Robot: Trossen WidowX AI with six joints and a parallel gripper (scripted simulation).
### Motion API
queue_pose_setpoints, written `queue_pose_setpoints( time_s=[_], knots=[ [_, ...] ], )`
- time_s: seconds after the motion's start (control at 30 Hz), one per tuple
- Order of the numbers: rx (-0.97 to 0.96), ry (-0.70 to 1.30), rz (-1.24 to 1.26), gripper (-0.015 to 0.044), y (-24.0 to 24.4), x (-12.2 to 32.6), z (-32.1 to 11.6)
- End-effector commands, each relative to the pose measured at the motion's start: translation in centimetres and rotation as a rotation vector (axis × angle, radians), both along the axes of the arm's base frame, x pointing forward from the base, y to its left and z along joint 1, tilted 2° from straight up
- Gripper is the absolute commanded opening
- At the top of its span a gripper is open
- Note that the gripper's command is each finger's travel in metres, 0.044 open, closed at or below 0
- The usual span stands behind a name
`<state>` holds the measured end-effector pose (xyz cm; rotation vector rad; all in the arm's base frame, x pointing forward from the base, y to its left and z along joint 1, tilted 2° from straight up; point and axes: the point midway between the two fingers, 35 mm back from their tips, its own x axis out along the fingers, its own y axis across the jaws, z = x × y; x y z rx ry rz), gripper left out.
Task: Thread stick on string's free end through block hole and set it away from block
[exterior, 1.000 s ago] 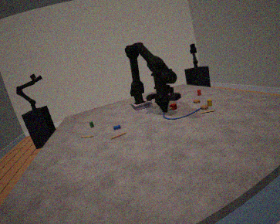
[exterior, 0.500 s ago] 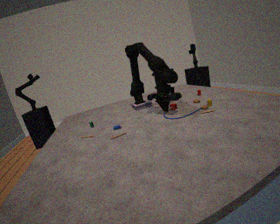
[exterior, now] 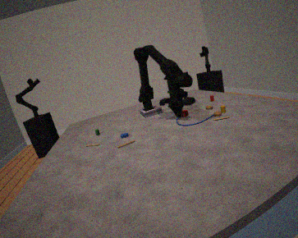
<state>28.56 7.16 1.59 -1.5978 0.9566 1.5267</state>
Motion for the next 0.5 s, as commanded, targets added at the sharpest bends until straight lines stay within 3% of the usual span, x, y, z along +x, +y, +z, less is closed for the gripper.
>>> queue_pose_setpoints(
  time_s=[0.0,0.47],
  knots=[
    [-0.006,-0.002,-0.006,0.0,0.4,-0.3,-0.1],
    [-0.005,-0.001,-0.006,0.0,2.2,-1.3,-0.1]
  ],
)
